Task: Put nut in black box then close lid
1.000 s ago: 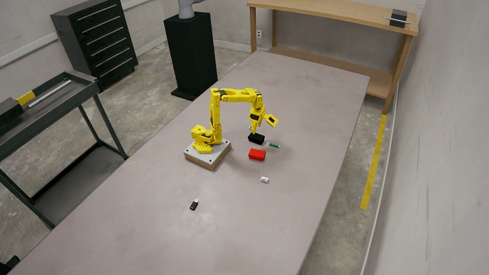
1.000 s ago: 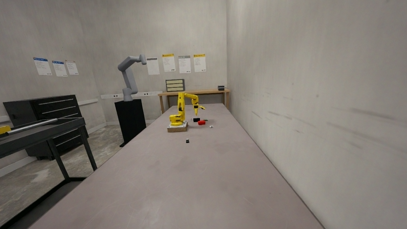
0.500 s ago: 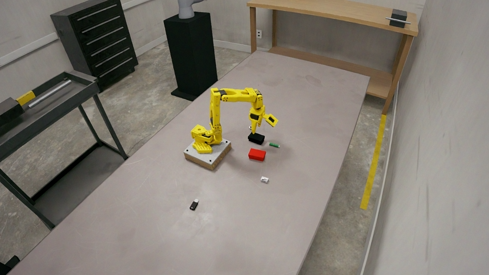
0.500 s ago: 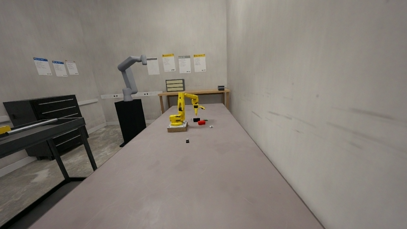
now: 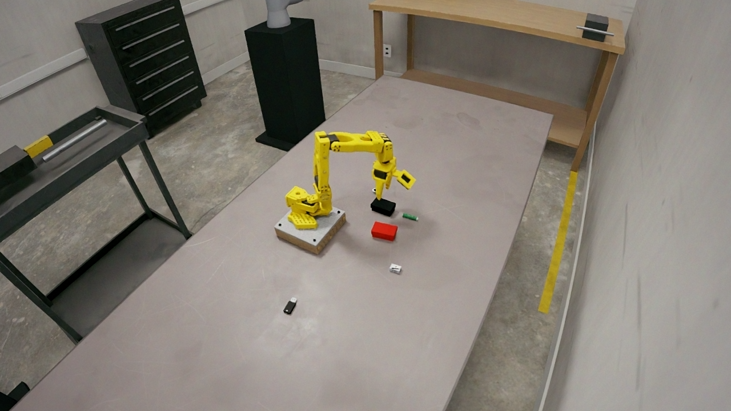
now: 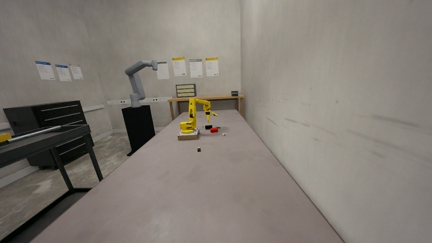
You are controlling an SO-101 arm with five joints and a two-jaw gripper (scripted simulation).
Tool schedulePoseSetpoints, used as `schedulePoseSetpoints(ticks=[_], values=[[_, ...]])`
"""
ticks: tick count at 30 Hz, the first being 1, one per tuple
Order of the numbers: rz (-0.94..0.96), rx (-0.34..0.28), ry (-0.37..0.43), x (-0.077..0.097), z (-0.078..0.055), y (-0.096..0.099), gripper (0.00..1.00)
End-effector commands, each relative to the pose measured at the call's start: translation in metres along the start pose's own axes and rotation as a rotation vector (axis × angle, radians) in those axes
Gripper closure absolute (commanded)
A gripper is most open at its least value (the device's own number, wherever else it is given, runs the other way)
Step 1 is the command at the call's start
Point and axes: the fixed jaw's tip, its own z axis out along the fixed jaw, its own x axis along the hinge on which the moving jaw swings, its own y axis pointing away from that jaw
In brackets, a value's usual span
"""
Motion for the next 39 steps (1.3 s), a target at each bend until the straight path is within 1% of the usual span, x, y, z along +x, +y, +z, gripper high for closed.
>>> schedulePoseSetpoints(ticks=[1, 14, 18, 23, 25, 39], values=[[-0.001, 0.009, 0.009, 0.002, 0.002, 0.001, 0.72], [-0.001, 0.009, 0.009, 0.003, 0.003, 0.002, 0.72], [-0.001, 0.009, 0.009, 0.002, 0.006, 0.002, 0.72], [-0.001, 0.009, 0.009, 0.002, 0.012, 0.002, 0.72], [-0.001, 0.009, 0.009, 0.002, 0.012, 0.002, 0.72], [-0.001, 0.009, 0.009, 0.002, 0.039, 0.002, 0.72]])
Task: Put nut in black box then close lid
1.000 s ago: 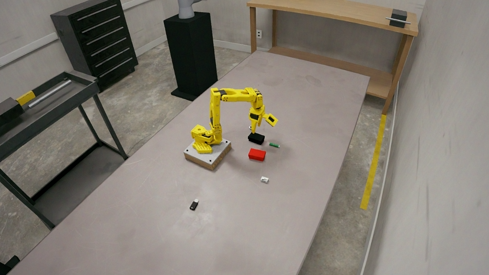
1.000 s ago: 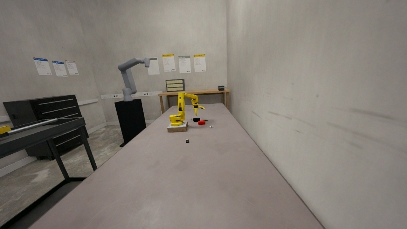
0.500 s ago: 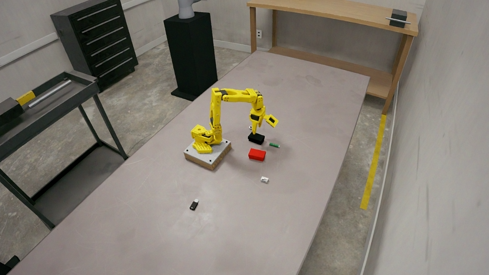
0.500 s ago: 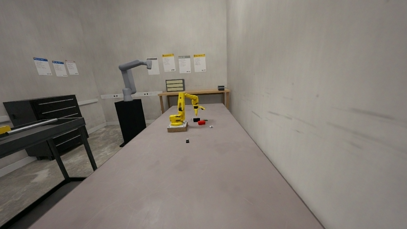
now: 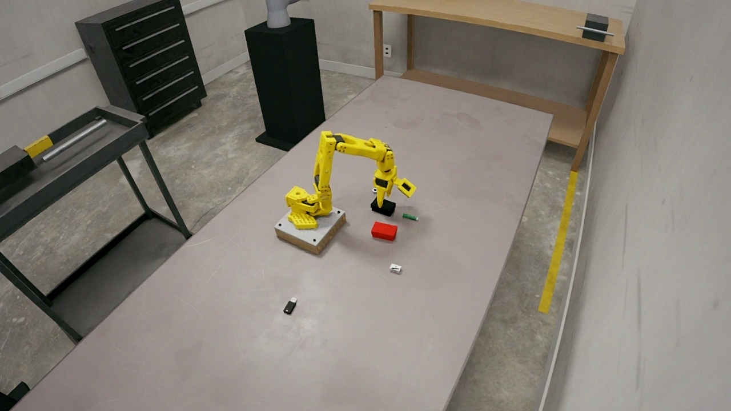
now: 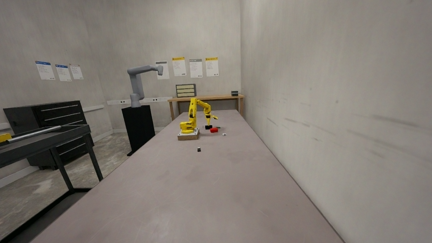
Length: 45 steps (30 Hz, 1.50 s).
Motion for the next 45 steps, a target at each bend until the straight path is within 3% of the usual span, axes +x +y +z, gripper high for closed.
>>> schedulePoseSetpoints(ticks=[1, 13, 45], values=[[0.0, 0.01, 0.01, 0.003, 0.01, -0.001, 0.72], [0.0, 0.01, 0.01, 0.004, 0.02, -0.002, 0.72], [0.0, 0.01, 0.01, 0.007, 0.025, -0.006, 0.72]])
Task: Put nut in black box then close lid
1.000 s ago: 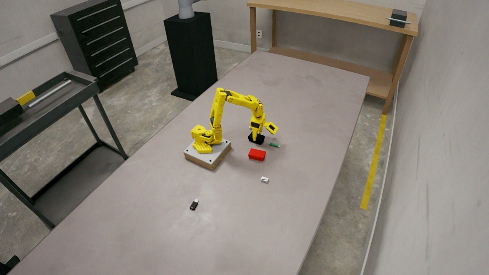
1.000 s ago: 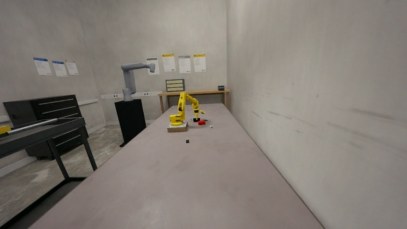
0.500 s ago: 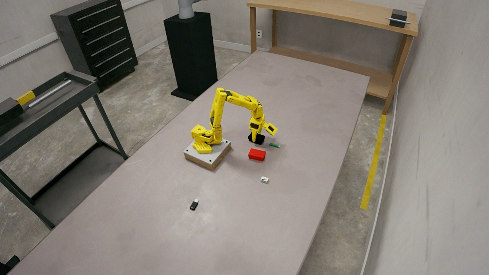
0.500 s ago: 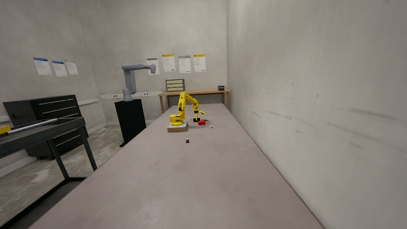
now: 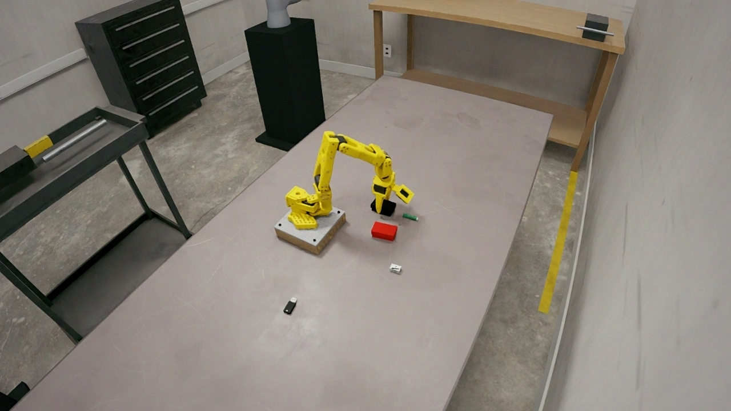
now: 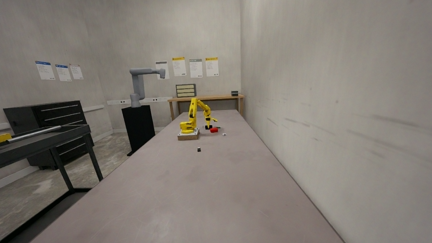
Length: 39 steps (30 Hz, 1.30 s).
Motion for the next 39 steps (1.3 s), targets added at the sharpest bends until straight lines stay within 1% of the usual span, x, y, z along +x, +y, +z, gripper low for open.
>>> schedulePoseSetpoints(ticks=[1, 29, 39], values=[[0.0, 0.012, 0.012, 0.0038, 0.0036, -0.0022, 0.72], [0.0, 0.012, 0.012, 0.003, 0.0015, -0.0015, 0.72], [0.0, 0.012, 0.012, 0.003, 0.0015, -0.0015, 0.75]])
